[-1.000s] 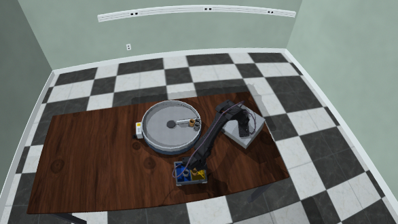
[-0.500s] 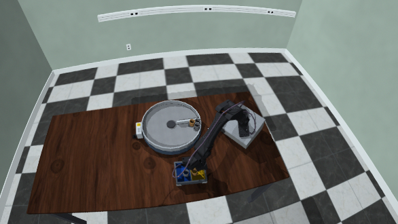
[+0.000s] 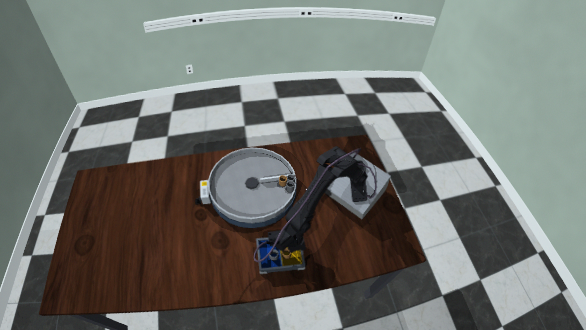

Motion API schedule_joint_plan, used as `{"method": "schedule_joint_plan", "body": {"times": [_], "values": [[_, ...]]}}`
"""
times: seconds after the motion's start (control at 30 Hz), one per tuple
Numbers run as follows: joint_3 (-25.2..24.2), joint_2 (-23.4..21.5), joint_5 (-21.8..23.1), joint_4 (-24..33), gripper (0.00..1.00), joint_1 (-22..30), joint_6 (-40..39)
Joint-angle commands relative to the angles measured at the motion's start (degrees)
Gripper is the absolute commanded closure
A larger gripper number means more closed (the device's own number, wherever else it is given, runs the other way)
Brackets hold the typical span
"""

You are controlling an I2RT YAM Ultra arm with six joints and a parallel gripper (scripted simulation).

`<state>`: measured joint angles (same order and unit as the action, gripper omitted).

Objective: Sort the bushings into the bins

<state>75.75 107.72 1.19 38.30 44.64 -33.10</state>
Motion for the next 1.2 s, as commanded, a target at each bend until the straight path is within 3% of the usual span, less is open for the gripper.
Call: {"method": "schedule_joint_plan", "body": {"times": [0.0, 0.33, 0.67, 1.17], "values": [[-0.42, -1.07, -0.15, -0.58, 0.85, -0.49, 0.03], [1.88, -3.45, -0.11, 2.95, 0.85, -0.67, 0.16], [5.34, -8.72, 0.09, 11.54, 0.85, -0.96, 0.51], [8.6, -10.99, 0.16, 17.21, 0.85, -1.04, 0.56]]}}
